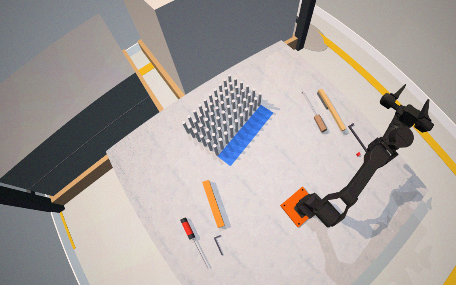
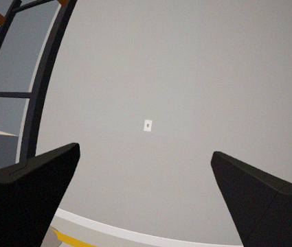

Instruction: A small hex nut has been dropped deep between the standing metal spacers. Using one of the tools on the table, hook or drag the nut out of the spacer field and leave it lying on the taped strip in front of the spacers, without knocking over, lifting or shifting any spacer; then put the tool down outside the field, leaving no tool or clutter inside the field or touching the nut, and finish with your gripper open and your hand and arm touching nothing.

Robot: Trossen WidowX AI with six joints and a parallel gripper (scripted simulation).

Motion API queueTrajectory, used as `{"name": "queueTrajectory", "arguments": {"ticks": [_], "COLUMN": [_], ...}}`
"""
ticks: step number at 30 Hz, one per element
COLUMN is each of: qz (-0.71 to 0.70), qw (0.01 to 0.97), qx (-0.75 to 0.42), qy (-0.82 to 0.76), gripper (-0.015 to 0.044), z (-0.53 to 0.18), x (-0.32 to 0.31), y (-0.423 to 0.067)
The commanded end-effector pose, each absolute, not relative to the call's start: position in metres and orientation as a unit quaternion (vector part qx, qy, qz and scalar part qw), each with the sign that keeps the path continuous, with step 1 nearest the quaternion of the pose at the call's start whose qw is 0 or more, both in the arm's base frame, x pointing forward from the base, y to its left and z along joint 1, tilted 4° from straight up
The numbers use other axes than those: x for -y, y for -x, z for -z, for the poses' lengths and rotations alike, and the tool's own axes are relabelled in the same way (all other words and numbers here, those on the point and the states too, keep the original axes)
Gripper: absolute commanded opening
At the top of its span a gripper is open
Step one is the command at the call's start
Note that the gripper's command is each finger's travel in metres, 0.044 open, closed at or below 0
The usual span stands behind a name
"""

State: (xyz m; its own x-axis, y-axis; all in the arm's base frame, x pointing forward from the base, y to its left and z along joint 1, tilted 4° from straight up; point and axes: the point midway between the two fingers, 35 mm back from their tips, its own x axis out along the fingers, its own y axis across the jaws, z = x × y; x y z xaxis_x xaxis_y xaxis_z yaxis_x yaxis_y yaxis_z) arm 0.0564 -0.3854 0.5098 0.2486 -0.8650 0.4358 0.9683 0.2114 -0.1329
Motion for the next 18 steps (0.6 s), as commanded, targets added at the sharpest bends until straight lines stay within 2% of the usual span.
{"name": "queueTrajectory", "arguments": {"ticks": [1, 9, 18], "qz": [0.536, 0.405, 0.243], "qw": [0.826, 0.912, 0.969], "qx": [0.107, 0.046, -0.043], "qy": [0.139, 0.043, -0.027], "gripper": [0.0440, 0.0440, 0.0440], "z": [-0.464, -0.380, -0.287], "x": [0.396, 0.375, 0.304], "y": [-0.116, -0.225, -0.329]}}
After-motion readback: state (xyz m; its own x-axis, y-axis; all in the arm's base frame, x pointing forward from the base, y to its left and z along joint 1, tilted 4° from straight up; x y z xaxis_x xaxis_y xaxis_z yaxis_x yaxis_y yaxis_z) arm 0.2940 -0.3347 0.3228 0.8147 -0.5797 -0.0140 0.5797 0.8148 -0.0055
